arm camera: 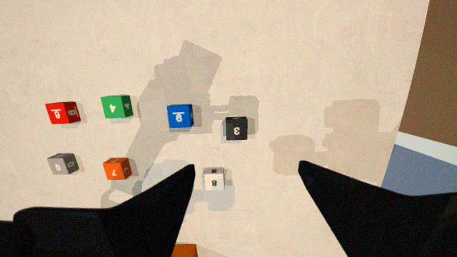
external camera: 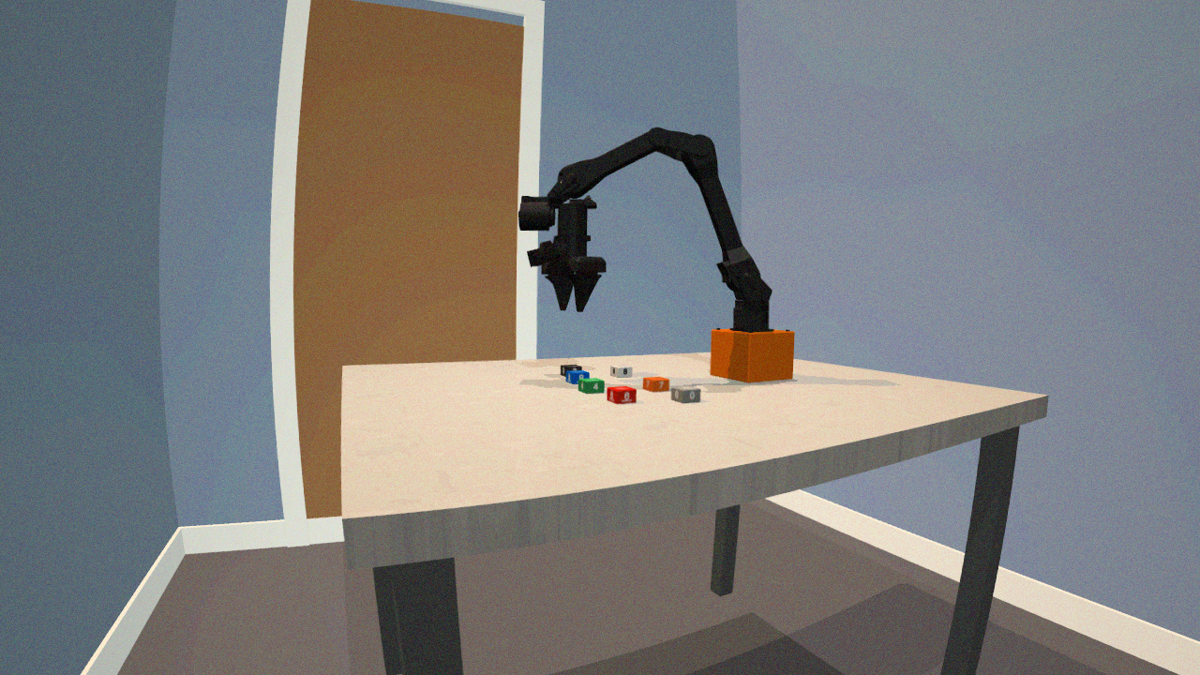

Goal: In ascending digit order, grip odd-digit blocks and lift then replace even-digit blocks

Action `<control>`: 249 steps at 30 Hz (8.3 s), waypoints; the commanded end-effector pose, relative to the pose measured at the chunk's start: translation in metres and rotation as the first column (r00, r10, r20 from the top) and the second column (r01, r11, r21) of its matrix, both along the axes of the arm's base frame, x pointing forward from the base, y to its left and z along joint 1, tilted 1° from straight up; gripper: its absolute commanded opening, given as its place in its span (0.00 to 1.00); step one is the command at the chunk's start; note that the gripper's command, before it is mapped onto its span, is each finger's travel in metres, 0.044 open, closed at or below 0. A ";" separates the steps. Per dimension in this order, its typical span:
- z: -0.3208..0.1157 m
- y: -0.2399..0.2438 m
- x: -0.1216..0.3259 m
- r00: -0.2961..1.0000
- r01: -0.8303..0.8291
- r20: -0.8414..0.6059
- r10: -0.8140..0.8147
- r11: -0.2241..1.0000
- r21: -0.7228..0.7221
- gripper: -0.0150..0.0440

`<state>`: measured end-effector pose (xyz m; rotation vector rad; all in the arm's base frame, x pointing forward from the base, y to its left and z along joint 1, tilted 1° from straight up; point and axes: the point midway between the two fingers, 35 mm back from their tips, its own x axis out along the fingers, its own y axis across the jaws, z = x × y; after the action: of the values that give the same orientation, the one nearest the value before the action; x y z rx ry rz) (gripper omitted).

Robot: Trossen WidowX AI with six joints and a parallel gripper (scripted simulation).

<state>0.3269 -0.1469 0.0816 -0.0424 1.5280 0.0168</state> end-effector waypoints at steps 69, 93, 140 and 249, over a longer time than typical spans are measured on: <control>-0.121 0.324 -0.071 1.000 -0.005 -0.007 0.005 1.000 0.030 0.75; -0.121 0.324 -0.071 1.000 -0.005 -0.007 0.005 1.000 0.030 0.46; -0.112 0.324 -0.072 1.000 -0.005 -0.007 0.005 1.000 0.030 0.46; -0.100 -0.001 0.004 1.000 -0.004 0.000 0.004 1.000 0.003 0.93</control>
<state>0.3324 -0.1485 -0.0123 -0.0428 1.5222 0.0164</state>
